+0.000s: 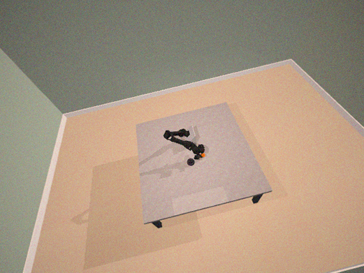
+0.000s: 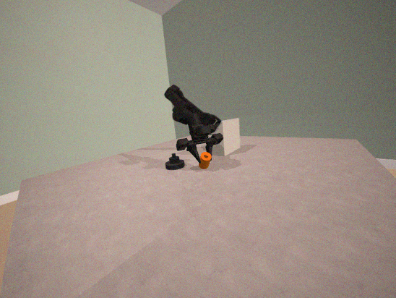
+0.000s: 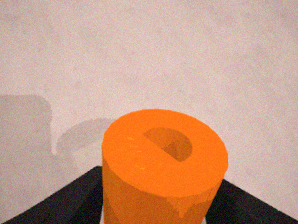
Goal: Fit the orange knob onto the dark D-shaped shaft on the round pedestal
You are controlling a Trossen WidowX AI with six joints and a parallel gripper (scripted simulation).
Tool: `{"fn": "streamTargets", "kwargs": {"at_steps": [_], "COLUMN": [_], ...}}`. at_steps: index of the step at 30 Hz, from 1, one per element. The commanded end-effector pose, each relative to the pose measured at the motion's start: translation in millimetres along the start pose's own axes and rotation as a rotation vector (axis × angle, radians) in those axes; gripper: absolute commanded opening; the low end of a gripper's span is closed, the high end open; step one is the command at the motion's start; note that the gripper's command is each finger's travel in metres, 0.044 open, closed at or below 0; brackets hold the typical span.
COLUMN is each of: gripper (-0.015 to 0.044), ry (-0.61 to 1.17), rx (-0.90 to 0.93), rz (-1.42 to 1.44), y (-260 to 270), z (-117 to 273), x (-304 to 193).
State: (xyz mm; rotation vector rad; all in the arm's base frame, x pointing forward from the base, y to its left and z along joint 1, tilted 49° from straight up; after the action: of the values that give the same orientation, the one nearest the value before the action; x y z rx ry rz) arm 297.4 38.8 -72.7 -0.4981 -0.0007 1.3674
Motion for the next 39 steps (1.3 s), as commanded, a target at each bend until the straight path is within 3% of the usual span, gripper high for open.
{"fn": "streamTargets", "kwargs": {"at_steps": [1, 17, 22, 25, 39], "gripper": [0.0179, 0.0179, 0.0179, 0.0258, 0.0260], "ry": [-0.054, -0.279, -0.213, -0.238, -0.238], "rx": [-0.013, -0.070, -0.053, -0.056, -0.056], "rz": [0.000, 0.002, 0.002, 0.004, 0.004], "y": [1, 6, 5, 5, 5], "z": [2, 5, 6, 5, 5], "x": [-5, -21, -18, -18, -18]}}
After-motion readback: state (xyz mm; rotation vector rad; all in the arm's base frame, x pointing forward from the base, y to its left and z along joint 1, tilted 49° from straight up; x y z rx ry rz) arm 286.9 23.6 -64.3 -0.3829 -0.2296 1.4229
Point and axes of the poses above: the point midway between the two fingers, 35 mm back from their tips, its own z axis back along the fingers, its own y axis across the jaws, x = y × z, the point moved 1 cm from there along z, back along the fingers, and after that the axes turned 14 degrees about z, right-handed, at the moved point
